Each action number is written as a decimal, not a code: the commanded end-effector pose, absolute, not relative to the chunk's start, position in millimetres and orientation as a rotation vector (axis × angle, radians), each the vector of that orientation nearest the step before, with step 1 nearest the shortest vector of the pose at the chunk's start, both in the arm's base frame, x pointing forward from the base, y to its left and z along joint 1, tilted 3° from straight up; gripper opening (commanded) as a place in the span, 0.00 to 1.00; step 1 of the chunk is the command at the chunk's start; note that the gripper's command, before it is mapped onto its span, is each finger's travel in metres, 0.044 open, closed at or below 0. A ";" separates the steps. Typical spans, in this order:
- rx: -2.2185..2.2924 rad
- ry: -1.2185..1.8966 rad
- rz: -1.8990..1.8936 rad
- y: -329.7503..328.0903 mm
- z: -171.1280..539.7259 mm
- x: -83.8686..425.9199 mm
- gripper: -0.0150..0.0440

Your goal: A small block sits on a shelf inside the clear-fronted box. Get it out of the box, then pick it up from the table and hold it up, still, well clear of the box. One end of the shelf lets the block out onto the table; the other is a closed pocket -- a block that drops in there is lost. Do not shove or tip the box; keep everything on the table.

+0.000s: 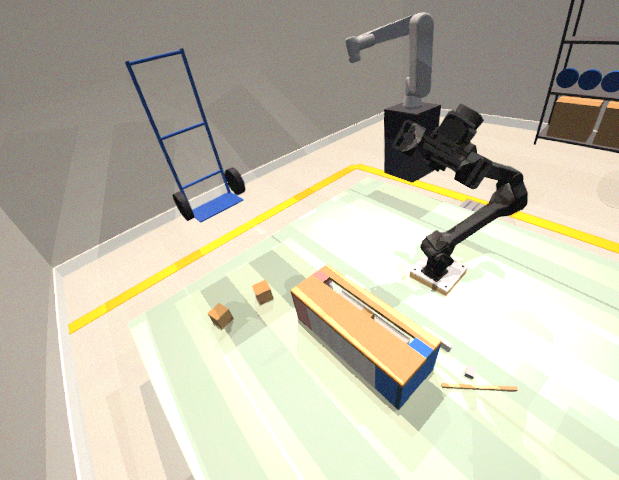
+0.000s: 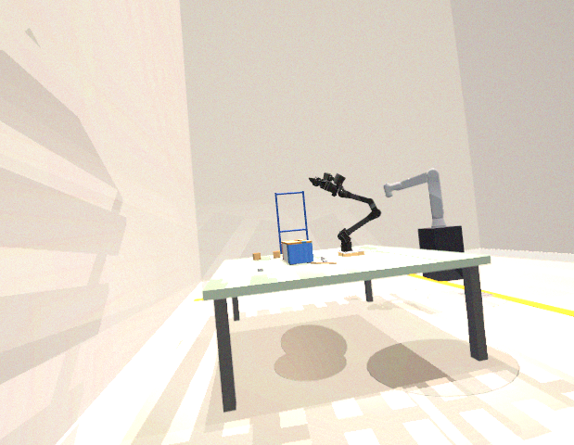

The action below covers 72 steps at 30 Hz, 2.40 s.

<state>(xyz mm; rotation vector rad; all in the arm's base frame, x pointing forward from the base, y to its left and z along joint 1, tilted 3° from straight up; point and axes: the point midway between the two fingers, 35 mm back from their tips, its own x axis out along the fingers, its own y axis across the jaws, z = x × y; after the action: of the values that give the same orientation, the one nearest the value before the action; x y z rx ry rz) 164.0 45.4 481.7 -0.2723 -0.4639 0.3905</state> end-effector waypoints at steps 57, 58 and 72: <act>1.448 1.487 -0.920 -57.9 149.4 271.0 0.93; 1.448 1.487 -0.920 -57.7 147.8 271.2 0.93; 1.448 1.487 -0.920 -54.5 125.1 272.6 0.93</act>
<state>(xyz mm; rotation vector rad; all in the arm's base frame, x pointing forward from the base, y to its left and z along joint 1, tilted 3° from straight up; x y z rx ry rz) 273.6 -55.7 132.7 1.4450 1.4801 -0.9115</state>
